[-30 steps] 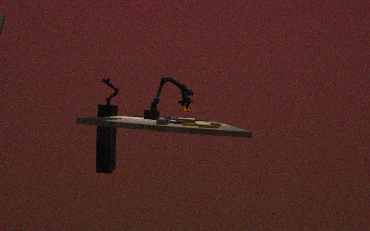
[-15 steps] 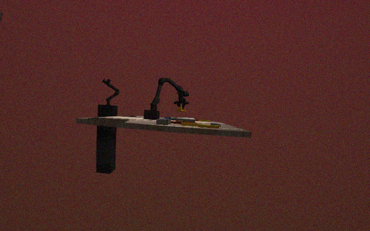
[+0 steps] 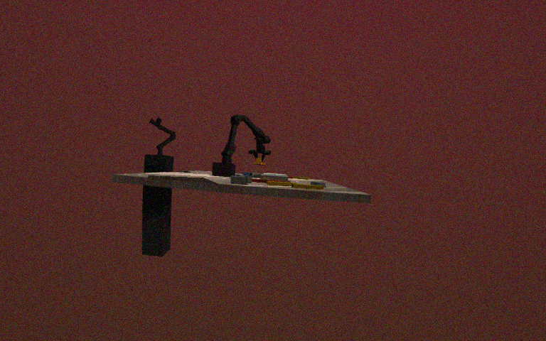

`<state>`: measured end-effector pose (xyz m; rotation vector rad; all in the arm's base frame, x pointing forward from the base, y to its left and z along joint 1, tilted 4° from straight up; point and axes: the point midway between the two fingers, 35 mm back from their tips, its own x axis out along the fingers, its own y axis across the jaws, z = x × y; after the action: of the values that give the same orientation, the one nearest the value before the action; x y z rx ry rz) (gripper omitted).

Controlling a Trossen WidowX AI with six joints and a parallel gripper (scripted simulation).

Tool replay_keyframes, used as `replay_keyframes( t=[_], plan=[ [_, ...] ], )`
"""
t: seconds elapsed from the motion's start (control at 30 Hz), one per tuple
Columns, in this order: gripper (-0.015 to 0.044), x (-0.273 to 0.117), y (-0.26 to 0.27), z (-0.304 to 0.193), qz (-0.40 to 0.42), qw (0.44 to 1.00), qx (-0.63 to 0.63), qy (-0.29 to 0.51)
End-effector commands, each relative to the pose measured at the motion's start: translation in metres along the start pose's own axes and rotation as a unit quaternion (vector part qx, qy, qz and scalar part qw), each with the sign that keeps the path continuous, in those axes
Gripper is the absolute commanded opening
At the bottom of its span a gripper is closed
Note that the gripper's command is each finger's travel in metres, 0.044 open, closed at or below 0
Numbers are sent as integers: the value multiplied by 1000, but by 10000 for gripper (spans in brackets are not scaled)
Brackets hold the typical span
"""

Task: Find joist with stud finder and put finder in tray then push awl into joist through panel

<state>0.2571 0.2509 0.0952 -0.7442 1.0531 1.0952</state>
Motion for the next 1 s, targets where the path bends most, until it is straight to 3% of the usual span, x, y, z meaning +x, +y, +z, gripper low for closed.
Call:
replay_keyframes(
  t=[0.0, 0.33, 0.97],
  plan=[
    [0, 0, 24, 8, 7, 999, -31, -6],
    [0, 6, 81, 18, 33, 994, -105, -10],
    [0, 41, 81, 12, 34, 994, -106, -10]
  ],
)
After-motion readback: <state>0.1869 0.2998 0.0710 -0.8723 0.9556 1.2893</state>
